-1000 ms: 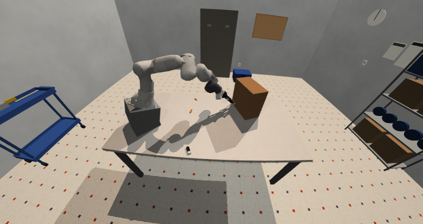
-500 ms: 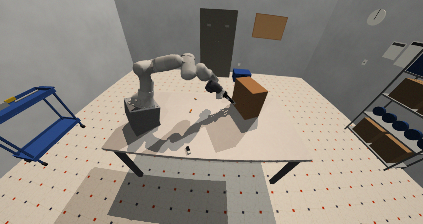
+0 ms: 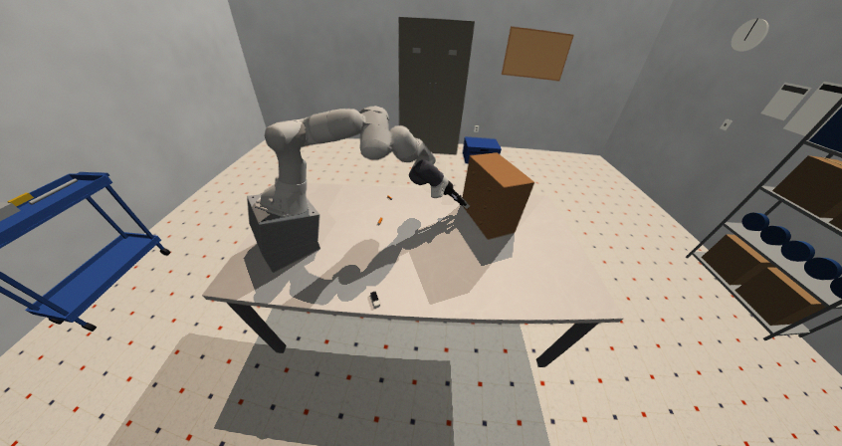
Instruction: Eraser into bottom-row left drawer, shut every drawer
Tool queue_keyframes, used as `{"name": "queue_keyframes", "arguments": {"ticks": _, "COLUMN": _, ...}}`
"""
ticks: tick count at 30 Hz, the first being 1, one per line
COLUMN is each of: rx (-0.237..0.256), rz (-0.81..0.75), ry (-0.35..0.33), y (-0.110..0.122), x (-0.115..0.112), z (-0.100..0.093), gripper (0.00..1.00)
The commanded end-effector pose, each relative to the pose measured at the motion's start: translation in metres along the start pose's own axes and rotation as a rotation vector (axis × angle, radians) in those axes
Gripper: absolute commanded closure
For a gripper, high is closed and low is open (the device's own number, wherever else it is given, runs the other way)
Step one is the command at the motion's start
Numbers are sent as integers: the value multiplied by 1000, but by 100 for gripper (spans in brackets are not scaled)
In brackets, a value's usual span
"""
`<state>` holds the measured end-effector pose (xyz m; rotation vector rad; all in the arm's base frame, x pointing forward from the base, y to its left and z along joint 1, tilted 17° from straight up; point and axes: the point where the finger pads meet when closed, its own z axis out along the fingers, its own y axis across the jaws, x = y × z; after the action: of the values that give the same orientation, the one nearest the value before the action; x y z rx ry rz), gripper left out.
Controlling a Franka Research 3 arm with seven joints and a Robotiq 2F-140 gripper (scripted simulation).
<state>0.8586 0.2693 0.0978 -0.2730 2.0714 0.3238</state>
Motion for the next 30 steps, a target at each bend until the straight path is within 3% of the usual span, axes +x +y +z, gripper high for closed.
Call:
{"name": "queue_keyframes", "arguments": {"ticks": 1, "rx": -1, "rz": 0, "ry": 1, "y": 0, "x": -1, "z": 0, "gripper": 72}}
{"name": "queue_keyframes", "arguments": {"ticks": 3, "rx": -1, "rz": 0, "ry": 1, "y": 0, "x": -1, "z": 0, "gripper": 72}}
{"name": "queue_keyframes", "arguments": {"ticks": 4, "rx": -1, "rz": 0, "ry": 1, "y": 0, "x": -1, "z": 0, "gripper": 83}}
{"name": "queue_keyframes", "arguments": {"ticks": 30, "rx": -1, "rz": 0, "ry": 1, "y": 0, "x": -1, "z": 0, "gripper": 83}}
